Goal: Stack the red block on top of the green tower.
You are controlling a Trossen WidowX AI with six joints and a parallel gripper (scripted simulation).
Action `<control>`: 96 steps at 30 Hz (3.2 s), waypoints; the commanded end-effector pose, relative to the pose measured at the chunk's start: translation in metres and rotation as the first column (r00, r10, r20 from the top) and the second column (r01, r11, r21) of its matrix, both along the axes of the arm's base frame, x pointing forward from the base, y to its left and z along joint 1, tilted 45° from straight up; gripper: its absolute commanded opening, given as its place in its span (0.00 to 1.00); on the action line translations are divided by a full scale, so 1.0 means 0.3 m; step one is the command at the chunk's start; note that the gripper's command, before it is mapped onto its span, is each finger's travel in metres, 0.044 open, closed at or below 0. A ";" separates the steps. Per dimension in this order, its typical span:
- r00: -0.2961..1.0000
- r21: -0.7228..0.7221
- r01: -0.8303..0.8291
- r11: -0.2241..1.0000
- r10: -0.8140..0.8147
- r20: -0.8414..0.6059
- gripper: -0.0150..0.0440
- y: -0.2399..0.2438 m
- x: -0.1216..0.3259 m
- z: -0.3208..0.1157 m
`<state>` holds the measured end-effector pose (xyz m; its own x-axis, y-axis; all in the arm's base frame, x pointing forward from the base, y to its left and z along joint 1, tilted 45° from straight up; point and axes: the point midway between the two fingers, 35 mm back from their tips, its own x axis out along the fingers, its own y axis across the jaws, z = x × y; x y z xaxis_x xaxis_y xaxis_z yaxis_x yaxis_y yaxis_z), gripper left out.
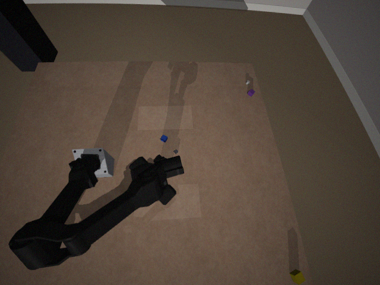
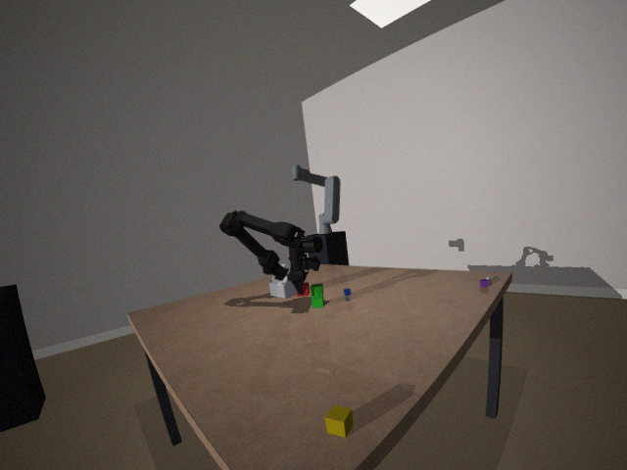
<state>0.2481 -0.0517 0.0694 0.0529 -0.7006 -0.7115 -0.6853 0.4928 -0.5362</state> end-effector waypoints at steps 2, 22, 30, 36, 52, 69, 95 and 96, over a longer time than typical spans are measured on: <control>1.000 0.006 0.002 1.000 -0.002 0.011 0.25 0.061 -0.001 0.068; 1.000 0.007 0.002 1.000 -0.002 0.011 0.25 0.153 0.003 0.137; 1.000 0.008 0.001 1.000 -0.002 0.012 0.25 0.228 0.065 0.072; 1.000 0.008 0.002 1.000 -0.002 0.013 0.25 0.271 0.095 0.030; 1.000 0.008 0.002 1.000 -0.002 0.013 0.25 0.189 0.086 -0.034; 1.000 0.007 0.002 1.000 -0.002 0.013 0.25 0.181 0.086 -0.041; 1.000 0.010 0.004 1.000 -0.004 0.012 0.79 0.182 0.085 -0.043; 1.000 0.010 0.004 1.000 -0.004 0.012 0.83 0.182 0.085 -0.043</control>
<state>0.2735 0.0031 0.0566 0.0583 -0.6934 -0.7182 -0.6765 0.5016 -0.5392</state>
